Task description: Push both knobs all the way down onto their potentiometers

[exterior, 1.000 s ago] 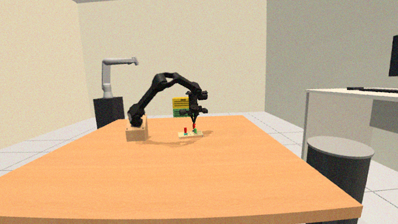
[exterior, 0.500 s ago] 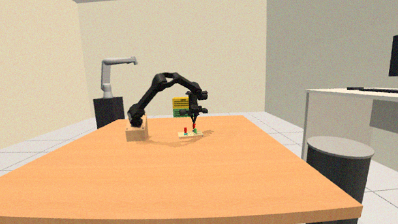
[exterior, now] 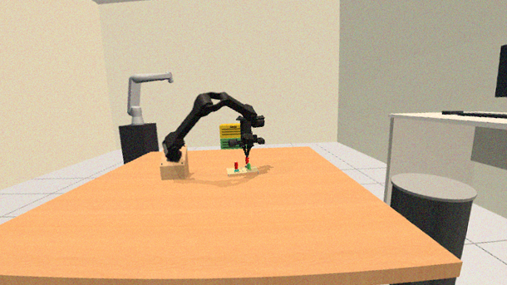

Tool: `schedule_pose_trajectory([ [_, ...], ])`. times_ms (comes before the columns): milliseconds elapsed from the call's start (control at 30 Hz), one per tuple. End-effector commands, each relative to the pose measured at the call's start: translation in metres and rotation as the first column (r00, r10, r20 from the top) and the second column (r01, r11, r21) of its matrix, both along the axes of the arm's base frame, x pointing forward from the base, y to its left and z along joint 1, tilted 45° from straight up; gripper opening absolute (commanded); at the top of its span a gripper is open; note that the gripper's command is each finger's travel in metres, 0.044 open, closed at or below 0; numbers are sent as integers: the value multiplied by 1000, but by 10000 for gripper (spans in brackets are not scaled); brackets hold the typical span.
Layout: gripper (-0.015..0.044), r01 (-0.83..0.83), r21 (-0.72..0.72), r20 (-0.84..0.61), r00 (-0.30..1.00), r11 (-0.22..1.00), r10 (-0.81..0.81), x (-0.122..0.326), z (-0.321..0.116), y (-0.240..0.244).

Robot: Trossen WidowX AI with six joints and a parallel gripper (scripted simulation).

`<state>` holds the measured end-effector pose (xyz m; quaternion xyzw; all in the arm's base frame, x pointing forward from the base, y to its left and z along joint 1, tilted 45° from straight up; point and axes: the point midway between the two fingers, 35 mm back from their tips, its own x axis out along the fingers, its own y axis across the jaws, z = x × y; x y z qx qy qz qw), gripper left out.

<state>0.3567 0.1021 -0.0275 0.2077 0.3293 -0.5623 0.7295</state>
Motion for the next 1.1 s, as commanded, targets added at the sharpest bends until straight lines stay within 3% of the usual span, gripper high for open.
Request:
schedule_pose_trajectory([
  [0, 0, -4, -7, -1, 1000, 1000, 4, 0, -1, -2],
  [1067, 0, -4, -7, -1, 1000, 1000, 4, 1, -4, -5],
])
